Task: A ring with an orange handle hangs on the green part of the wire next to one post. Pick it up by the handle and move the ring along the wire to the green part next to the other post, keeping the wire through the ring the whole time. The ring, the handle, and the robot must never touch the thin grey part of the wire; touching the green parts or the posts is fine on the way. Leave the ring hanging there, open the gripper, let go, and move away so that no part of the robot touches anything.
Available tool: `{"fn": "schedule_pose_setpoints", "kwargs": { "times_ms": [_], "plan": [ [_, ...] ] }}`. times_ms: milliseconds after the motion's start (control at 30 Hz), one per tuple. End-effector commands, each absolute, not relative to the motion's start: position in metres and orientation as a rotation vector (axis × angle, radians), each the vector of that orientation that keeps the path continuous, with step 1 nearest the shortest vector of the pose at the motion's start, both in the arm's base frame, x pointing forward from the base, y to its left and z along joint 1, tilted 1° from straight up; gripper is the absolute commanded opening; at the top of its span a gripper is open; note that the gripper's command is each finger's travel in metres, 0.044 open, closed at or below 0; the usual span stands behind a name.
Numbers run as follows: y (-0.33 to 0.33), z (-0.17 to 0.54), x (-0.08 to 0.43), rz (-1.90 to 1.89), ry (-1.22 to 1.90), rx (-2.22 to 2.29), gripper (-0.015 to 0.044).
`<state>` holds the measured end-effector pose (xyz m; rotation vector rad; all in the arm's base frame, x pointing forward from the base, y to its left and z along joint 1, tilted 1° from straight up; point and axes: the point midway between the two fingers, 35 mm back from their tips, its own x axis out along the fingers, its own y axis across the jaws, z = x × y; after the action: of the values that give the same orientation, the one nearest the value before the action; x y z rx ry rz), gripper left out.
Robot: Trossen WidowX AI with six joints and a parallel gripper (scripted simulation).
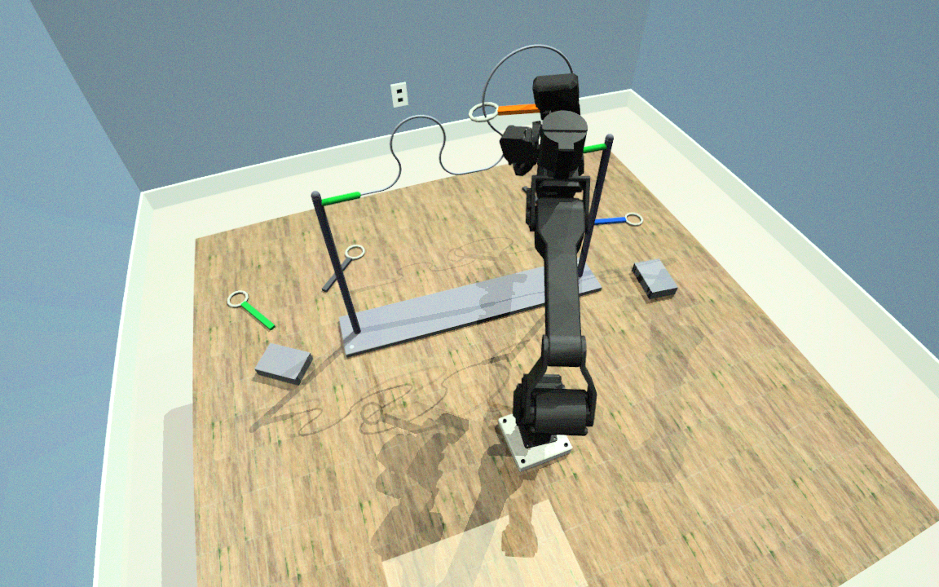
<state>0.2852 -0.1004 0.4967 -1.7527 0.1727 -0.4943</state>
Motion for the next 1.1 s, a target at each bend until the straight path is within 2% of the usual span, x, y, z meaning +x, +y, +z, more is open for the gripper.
{"fn": "schedule_pose_setpoints", "kwargs": {
  "times_ms": [0, 1067],
  "plan": [
    [-0.0994, 0.5010, 0.2817, -0.517, 0.151, -1.804, -0.0150],
    [-0.0957, 0.5102, 0.2813, -0.616, 0.043, -2.161, -0.0150]
  ]
}}
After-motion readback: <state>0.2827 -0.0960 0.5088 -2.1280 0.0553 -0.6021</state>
